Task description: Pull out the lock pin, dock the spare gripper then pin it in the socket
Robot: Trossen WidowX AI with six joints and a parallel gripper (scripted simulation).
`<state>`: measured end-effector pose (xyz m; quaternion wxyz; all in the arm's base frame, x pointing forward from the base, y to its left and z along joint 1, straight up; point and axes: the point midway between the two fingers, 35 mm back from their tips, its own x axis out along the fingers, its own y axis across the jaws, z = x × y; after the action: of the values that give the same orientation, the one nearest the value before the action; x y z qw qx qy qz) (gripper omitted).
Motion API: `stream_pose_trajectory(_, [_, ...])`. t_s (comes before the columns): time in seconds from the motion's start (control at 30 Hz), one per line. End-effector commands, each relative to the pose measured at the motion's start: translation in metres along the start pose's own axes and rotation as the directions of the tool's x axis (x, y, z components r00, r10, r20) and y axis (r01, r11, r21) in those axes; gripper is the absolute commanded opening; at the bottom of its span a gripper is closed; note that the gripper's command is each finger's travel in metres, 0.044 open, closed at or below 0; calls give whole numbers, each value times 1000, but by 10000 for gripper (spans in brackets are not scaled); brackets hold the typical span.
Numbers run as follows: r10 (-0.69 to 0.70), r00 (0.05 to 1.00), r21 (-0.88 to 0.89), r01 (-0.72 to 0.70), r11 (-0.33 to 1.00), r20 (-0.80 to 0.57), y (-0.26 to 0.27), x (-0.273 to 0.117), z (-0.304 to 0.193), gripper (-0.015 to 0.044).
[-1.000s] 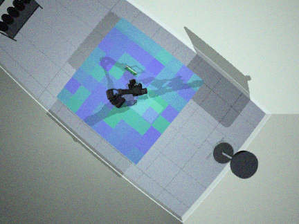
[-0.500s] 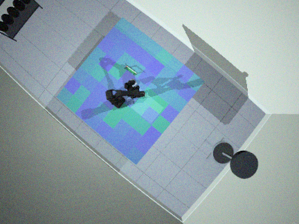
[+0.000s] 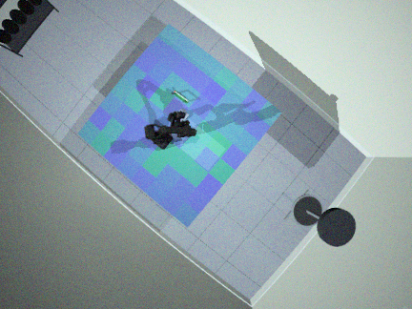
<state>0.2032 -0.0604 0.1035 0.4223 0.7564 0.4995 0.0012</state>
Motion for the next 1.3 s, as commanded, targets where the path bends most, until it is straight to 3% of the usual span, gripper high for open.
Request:
stream_pose_trajectory(0.0, [19, 1000, 15, -19, 1000, -4, 2, 0, -1, 0])
stream_pose_trajectory(1.27, [26, 1000, 7, -26, 1000, -4, 3, 30, 47, 0])
